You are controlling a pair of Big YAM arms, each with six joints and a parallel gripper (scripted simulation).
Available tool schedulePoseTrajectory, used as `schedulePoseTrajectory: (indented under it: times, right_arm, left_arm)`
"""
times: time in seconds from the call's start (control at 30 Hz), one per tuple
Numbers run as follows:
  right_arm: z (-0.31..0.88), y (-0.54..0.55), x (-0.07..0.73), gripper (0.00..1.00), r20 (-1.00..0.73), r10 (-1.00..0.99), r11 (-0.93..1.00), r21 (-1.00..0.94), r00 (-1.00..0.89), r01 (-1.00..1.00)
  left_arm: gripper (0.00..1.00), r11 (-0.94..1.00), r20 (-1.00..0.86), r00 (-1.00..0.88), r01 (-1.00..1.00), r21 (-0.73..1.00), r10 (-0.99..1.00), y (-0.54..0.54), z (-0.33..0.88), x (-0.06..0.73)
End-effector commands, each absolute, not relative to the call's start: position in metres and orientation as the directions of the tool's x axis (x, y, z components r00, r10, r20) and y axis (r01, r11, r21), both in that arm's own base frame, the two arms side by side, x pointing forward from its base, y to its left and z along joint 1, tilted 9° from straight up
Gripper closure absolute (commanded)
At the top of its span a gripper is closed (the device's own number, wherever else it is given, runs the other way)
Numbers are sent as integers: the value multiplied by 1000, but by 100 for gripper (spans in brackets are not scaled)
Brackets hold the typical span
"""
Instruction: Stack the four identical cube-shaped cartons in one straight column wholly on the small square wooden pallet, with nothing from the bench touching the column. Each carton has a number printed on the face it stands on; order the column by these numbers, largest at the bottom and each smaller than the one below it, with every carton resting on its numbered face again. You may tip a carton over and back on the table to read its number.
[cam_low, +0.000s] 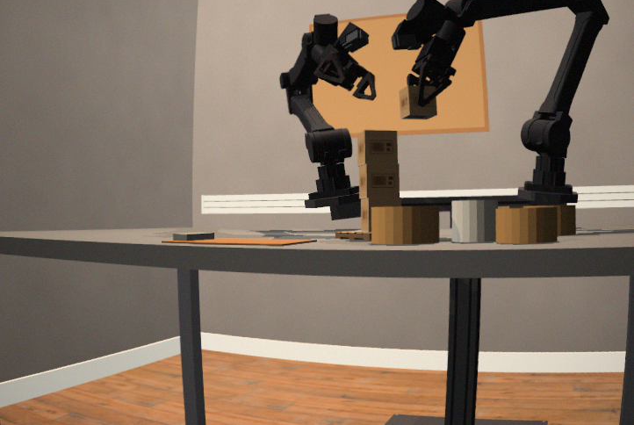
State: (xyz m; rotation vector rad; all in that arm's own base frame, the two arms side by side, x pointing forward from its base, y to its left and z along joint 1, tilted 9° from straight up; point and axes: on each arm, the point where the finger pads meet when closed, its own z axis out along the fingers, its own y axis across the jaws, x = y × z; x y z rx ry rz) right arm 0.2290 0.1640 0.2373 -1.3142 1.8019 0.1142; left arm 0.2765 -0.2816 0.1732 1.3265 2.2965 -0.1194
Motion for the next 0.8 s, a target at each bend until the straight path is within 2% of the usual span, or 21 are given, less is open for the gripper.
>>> schedulePoseTrajectory:
  times: [0.0,0.33,0.6,0.77]
  right_arm:
    - [250,178,232,0,-795,-598,592,-353,-101,-725]
    - [282,183,237,0,-961,-267,819,-186,-73,-543]
    - [309,171,238,0,-989,-145,891,-123,-15,-436]
    - [307,171,240,0,-987,-163,891,-141,-13,-431]
  left_arm:
    - [46,521,-494,-375,831,196,784,-285,204,322]
    - [46,528,-480,-394,829,183,784,-262,210,371]
    - [46,549,-506,-406,818,168,761,-296,213,397]
    - [46,548,-502,-407,820,167,763,-331,210,419]
